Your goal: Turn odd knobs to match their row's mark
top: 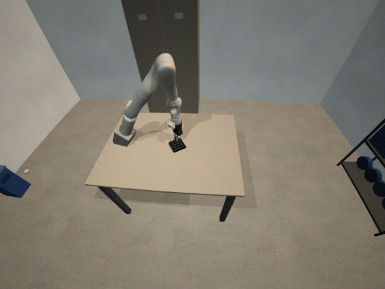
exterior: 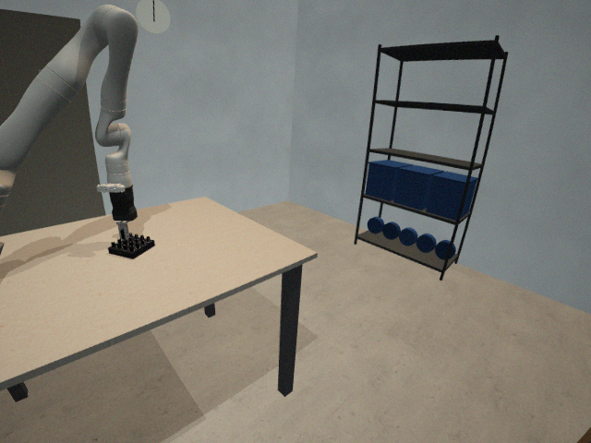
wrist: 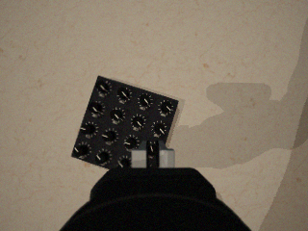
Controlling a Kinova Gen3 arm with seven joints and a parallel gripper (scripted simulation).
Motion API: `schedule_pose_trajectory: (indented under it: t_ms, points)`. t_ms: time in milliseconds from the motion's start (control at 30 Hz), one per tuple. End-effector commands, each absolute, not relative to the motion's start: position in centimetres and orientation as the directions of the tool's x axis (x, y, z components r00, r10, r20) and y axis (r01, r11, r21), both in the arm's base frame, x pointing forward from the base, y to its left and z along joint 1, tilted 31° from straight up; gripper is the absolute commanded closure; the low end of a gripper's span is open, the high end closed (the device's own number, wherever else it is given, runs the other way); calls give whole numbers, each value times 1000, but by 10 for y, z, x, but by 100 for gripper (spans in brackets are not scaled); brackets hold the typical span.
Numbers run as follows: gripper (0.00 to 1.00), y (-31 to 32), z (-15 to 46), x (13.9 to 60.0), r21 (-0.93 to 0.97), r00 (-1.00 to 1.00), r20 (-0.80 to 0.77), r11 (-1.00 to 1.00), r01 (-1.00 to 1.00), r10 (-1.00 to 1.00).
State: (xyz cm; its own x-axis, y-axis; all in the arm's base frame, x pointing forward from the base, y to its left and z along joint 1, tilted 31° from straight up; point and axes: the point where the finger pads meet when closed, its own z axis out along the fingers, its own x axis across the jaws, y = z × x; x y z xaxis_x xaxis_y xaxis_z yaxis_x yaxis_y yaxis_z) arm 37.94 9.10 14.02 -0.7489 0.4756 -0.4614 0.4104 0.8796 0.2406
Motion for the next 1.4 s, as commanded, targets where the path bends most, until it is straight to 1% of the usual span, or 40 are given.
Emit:
schedule_pose_trajectory:
  t_ms: [0,967,1367]
  points:
    - [70,91,141,380,241,-749,-462,880,410,476]
    - [70,91,141,380,241,-749,-462,880,409,474]
    - [70,91,141,380,223,-764,-471,898,380,441]
